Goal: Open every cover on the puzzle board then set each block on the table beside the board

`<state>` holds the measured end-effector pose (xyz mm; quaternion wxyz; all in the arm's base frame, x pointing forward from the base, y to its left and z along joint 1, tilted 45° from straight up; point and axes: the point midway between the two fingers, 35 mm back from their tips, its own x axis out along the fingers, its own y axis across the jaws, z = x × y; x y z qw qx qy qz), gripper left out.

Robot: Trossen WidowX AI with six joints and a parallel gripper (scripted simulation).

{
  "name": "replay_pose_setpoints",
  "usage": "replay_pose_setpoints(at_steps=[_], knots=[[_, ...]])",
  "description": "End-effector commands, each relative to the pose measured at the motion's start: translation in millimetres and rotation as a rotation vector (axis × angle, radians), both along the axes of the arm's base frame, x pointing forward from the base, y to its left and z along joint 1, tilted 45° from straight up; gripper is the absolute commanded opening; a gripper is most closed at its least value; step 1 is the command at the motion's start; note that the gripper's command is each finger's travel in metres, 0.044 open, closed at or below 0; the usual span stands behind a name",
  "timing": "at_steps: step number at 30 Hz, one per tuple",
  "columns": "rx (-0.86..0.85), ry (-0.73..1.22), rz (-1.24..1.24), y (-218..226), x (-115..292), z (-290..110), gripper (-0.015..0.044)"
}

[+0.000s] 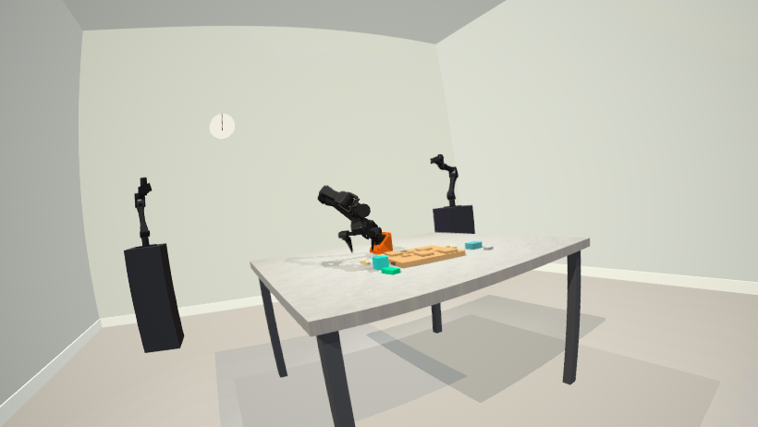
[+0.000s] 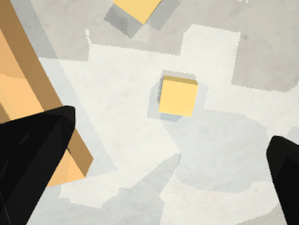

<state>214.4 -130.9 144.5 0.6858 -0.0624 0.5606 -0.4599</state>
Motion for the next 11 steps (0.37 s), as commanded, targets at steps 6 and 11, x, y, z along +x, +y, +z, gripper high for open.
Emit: replay_pose_setpoints(at_steps=[6, 11], knots=[[-0.009, -0.004, 0.002, 20.5, -0.3, 22.8, 0.044], [0.008, 0.019, 0.051, 28.9, 4.5, 22.3, 0.044]])
